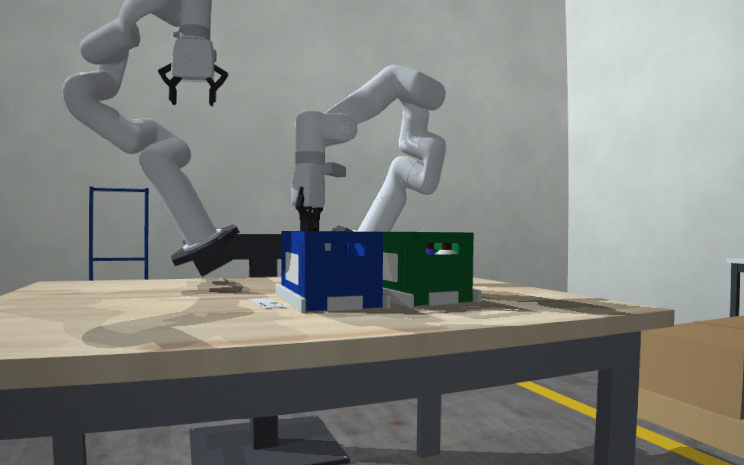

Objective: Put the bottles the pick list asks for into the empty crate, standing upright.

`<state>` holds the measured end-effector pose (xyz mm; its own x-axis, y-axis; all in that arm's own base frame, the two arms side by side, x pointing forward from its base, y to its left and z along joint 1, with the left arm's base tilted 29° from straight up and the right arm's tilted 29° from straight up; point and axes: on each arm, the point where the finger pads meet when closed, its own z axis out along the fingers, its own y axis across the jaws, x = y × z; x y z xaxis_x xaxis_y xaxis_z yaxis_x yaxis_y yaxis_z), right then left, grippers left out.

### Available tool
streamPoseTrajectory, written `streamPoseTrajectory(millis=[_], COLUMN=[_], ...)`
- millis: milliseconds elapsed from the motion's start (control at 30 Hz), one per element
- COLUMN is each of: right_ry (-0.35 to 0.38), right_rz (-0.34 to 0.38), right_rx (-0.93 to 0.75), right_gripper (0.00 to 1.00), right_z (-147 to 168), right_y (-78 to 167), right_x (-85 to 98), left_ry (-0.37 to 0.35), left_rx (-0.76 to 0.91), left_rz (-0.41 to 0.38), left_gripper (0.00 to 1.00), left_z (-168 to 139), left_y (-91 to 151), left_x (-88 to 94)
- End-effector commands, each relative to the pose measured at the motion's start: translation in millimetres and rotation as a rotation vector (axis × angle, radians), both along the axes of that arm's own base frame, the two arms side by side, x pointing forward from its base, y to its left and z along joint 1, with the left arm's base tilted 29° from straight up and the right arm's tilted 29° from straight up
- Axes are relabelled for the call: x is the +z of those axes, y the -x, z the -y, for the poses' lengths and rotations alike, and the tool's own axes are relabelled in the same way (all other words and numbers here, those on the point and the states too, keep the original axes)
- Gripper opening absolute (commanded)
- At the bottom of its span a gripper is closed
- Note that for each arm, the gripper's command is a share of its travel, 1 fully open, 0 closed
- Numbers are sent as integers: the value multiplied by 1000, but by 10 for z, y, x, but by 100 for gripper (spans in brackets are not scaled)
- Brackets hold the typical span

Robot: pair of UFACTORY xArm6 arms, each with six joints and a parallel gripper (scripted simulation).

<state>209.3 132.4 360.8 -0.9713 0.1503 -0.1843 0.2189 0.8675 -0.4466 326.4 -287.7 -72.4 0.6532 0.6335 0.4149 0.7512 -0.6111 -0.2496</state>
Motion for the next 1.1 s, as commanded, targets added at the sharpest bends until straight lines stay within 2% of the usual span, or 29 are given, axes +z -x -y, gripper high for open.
streamPoseTrajectory(millis=[0, 1067], right_ry=[-2, -2], right_rz=[1, 1], right_rx=[0, 0], right_gripper=[100, 100], right_z=[-5, -5], right_y=[-2, -2], right_x=[7, 7], left_ry=[5, 4], left_rx=[-1, -1], left_rz=[3, 3], left_gripper=[0, 0], left_z=[12, -54], left_y=[-14, -27], left_x=[-4, -127])
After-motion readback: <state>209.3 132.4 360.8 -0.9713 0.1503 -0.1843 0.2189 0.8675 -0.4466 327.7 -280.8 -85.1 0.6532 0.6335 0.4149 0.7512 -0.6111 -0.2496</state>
